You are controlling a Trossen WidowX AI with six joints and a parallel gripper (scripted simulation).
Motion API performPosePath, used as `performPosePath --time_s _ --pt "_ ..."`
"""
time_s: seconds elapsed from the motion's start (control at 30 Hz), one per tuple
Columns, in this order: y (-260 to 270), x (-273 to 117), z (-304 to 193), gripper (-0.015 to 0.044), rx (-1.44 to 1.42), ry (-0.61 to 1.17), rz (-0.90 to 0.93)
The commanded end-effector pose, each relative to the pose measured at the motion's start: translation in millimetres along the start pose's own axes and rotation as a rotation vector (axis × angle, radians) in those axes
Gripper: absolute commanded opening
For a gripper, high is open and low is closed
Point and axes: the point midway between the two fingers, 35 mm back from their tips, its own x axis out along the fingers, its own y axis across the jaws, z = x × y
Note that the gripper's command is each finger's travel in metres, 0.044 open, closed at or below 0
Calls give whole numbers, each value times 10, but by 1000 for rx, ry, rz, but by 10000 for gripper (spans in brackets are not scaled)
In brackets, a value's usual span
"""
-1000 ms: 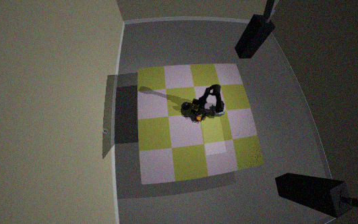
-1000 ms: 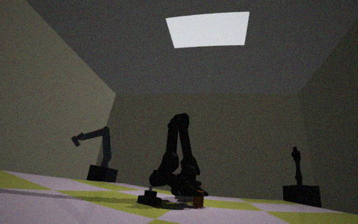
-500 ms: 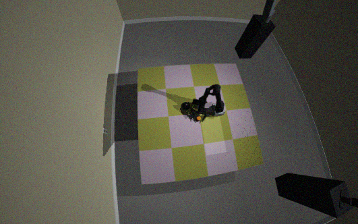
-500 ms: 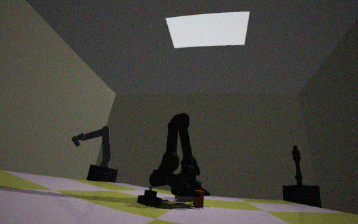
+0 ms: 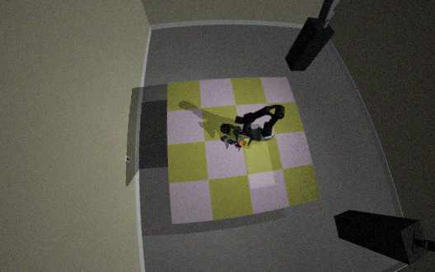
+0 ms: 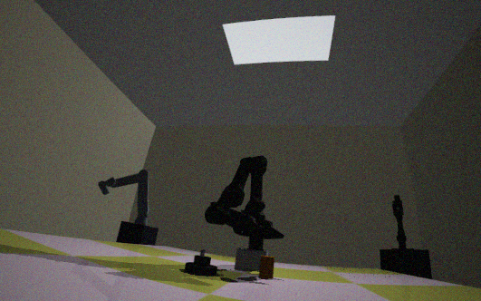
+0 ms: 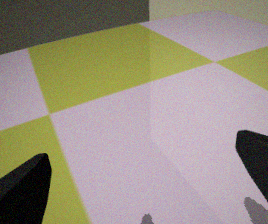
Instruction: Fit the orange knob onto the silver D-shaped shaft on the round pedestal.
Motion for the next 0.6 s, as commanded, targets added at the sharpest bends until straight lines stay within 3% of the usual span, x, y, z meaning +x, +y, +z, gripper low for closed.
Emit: performPosePath --time_s 0.0,0.2,0.4,0.57 --pt "23 63 -14 440 41 115 60" --pt "88 179 -82 440 129 672 188" --pt "40 31 188 440 42 1184 58" --pt "12 -23 316 440 -4 1283 -10"
